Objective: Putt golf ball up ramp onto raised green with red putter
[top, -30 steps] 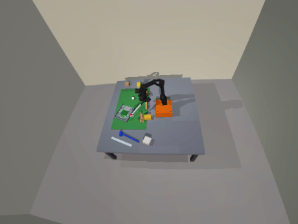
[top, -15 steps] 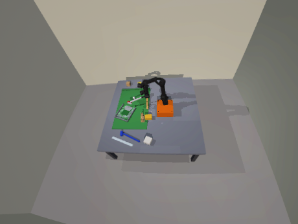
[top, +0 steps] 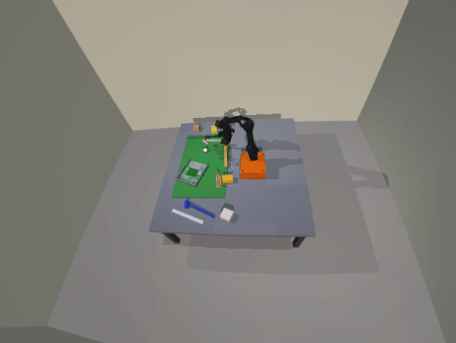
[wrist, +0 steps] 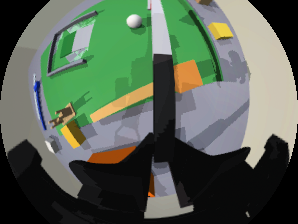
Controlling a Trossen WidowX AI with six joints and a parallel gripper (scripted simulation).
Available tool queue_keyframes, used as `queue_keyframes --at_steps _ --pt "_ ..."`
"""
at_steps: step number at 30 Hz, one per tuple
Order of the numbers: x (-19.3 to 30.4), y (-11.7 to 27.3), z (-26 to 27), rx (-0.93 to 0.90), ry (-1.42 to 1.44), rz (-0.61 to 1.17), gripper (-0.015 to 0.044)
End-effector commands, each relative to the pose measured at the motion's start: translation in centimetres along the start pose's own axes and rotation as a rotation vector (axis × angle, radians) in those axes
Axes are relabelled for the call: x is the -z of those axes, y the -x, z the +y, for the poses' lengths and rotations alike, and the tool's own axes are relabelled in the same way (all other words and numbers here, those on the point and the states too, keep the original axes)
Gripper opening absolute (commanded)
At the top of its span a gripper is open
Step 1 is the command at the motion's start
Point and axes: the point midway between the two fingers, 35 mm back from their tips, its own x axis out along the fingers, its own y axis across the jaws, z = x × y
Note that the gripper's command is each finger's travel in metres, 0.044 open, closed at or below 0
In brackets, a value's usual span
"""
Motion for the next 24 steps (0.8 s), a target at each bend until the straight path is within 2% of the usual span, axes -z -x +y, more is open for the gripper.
queue_keyframes --at_steps 1,12,24 --pt "-0.2 0.2 -0.3 0.004 -0.03 -0.006 0.0" --pt "-0.2 -3.7 -0.3 0.004 -0.03 -0.006 0.0" --pt "-0.2 -5.0 -0.3 0.004 -0.03 -0.006 0.0"
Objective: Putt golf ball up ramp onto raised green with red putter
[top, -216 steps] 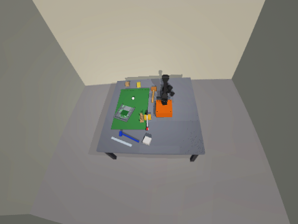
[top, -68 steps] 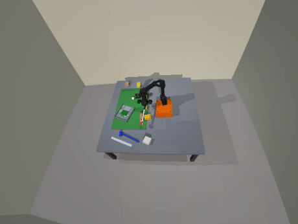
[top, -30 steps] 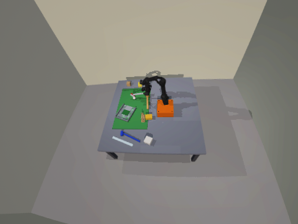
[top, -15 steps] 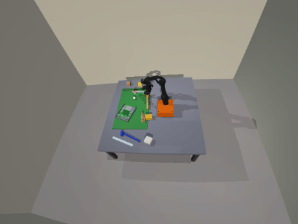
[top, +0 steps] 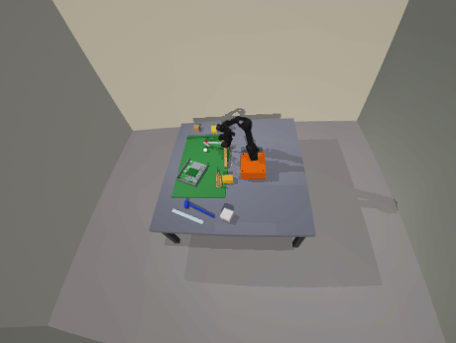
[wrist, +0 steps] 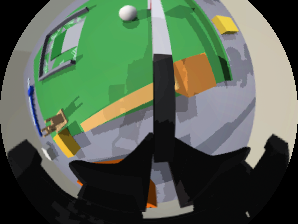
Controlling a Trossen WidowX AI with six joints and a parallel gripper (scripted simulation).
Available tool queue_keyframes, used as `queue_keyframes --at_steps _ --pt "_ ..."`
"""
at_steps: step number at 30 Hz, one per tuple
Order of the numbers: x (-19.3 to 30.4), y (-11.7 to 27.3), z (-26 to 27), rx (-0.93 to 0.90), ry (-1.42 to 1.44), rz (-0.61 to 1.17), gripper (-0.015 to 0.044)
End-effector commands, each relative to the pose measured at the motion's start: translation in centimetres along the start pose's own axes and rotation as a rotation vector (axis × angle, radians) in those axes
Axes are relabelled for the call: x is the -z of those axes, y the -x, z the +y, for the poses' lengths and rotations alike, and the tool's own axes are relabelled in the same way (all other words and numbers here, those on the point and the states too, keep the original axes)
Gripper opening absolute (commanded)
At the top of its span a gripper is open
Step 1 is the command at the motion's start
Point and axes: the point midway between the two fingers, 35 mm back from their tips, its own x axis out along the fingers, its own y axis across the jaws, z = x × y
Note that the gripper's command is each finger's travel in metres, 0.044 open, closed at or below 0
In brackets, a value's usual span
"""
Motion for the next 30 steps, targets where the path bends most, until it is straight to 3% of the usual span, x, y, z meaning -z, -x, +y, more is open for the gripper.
queue_keyframes --at_steps 1,22,30 --pt "0.1 -0.8 0.0 0.001 -0.005 0.004 0.0" --pt "0.1 -2.1 0.0 -0.001 0.0 0.004 0.0" --pt "0.1 -2.3 -2.3 0.003 -0.004 0.004 0.0"
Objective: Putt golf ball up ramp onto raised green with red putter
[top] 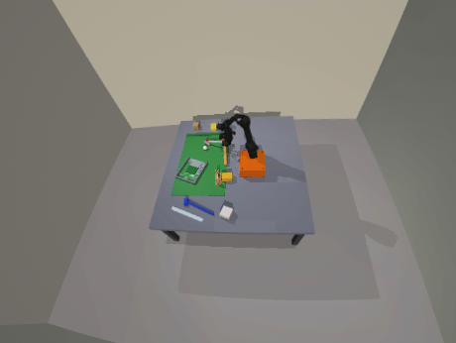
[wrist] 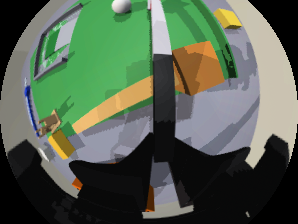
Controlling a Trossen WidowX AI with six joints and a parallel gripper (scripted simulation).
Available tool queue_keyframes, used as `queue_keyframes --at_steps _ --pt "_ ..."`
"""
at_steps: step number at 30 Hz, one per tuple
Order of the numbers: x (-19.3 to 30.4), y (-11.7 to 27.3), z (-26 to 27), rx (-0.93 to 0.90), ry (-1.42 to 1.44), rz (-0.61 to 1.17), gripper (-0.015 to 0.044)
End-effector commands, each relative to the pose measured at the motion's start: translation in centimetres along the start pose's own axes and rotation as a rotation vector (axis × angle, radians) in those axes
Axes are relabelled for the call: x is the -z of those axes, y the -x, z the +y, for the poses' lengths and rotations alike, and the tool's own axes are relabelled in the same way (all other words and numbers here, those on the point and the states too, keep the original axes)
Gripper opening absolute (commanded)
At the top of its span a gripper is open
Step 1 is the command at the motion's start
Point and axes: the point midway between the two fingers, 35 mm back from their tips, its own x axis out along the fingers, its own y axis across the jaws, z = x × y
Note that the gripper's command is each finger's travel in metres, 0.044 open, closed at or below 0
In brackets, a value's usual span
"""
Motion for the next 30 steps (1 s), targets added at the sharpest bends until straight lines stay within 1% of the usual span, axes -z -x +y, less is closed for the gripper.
queue_keyframes --at_steps 1,13,15,18,23,25,30 --pt "-0.2 0.0 -1.7 0.008 -0.003 -0.009 0.0" --pt "-0.1 -0.1 -1.4 0.002 -0.001 -0.005 0.0" --pt "-0.5 -0.1 0.4 0.002 -0.002 -0.006 0.0" --pt "-1.0 -0.1 4.6 0.0 -0.002 -0.008 0.0" --pt "-0.4 -0.1 11.2 -0.005 -0.003 -0.009 0.0" --pt "-0.2 -0.1 12.1 -0.006 -0.003 -0.009 0.0" --pt "-0.2 0.5 12.1 -0.006 -0.003 -0.009 0.0"
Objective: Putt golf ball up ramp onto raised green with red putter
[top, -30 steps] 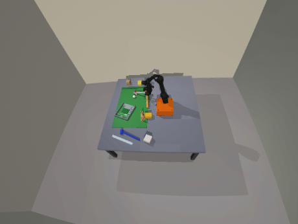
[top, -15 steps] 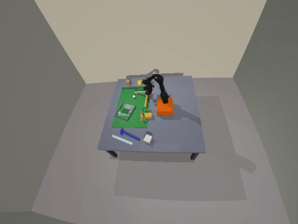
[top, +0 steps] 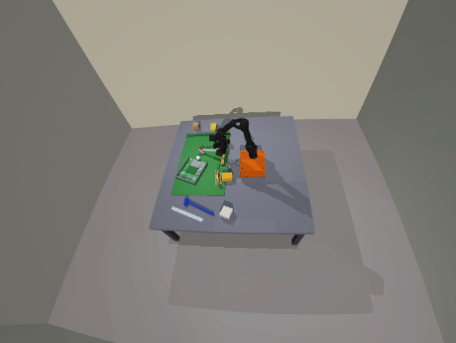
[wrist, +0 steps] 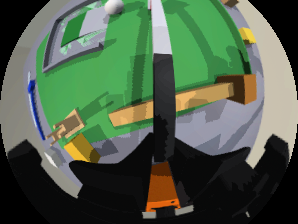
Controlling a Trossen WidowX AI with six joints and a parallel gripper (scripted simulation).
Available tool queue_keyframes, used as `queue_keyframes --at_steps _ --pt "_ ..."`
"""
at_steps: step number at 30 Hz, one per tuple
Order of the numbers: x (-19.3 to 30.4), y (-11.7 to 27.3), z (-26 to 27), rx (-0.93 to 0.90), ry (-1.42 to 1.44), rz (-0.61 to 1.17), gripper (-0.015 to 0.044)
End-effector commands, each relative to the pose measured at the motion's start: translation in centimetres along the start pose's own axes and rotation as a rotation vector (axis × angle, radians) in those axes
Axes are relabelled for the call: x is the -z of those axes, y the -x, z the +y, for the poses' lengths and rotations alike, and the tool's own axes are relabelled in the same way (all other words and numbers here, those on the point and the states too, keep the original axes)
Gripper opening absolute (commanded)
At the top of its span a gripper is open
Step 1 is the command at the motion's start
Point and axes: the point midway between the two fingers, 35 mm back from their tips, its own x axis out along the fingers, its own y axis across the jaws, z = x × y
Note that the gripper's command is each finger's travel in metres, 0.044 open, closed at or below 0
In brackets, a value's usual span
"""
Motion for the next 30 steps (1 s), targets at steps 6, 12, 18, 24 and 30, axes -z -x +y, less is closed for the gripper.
queue_keyframes --at_steps 6,12,18,24,30 --pt "-0.1 4.1 0.2 0.001 -0.016 -0.005 0.0" --pt "0.1 4.9 0.2 0.0 -0.014 -0.003 0.0" --pt "0.1 4.9 0.2 0.0 -0.014 -0.003 0.0" --pt "0.1 4.9 0.2 0.0 -0.014 -0.003 0.0" --pt "0.1 4.9 0.2 0.0 -0.014 -0.003 0.0"
